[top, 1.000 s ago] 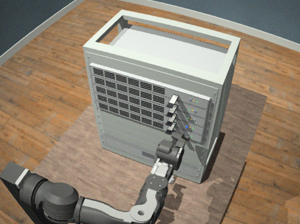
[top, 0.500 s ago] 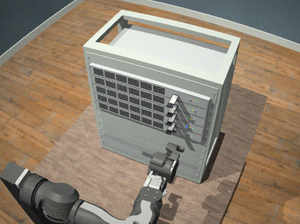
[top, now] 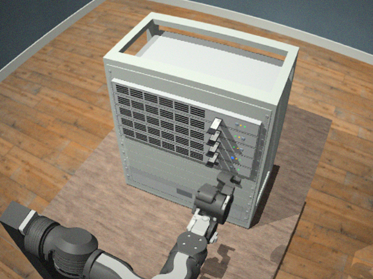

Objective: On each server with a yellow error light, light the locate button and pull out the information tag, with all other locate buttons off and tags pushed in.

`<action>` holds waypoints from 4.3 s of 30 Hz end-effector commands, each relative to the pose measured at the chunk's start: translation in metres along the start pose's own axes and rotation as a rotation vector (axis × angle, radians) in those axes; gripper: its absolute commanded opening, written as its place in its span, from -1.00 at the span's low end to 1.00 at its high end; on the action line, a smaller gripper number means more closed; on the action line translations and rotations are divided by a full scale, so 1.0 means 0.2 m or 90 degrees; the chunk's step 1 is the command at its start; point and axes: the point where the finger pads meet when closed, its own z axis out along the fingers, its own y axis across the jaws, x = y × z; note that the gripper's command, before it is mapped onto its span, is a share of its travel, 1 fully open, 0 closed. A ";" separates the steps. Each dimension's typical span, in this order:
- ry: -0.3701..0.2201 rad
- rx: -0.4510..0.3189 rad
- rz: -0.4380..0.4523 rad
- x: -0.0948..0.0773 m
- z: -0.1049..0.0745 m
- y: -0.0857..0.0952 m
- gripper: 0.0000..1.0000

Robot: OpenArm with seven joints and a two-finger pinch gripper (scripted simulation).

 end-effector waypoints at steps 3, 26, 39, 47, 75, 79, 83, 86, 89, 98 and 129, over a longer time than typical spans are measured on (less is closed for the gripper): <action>0.022 0.028 0.010 0.04 0.01 -0.05 -1.00; 0.022 0.029 0.009 0.05 0.37 -0.07 -1.00; 0.022 0.029 0.009 0.06 0.47 -0.08 -1.00; 0.022 0.029 0.009 0.06 0.47 -0.08 -1.00; 0.022 0.029 0.009 0.06 0.48 -0.06 -1.00; 0.022 0.029 0.009 0.06 0.48 -0.06 -1.00; 0.022 0.029 0.009 0.06 0.48 -0.06 -1.00; 0.022 0.029 0.009 0.06 0.48 -0.06 -1.00; 0.022 0.029 0.009 0.06 0.48 -0.06 -1.00; 0.022 0.029 0.009 0.06 0.49 -0.06 -1.00; 0.022 0.029 0.009 0.06 0.49 -0.06 -1.00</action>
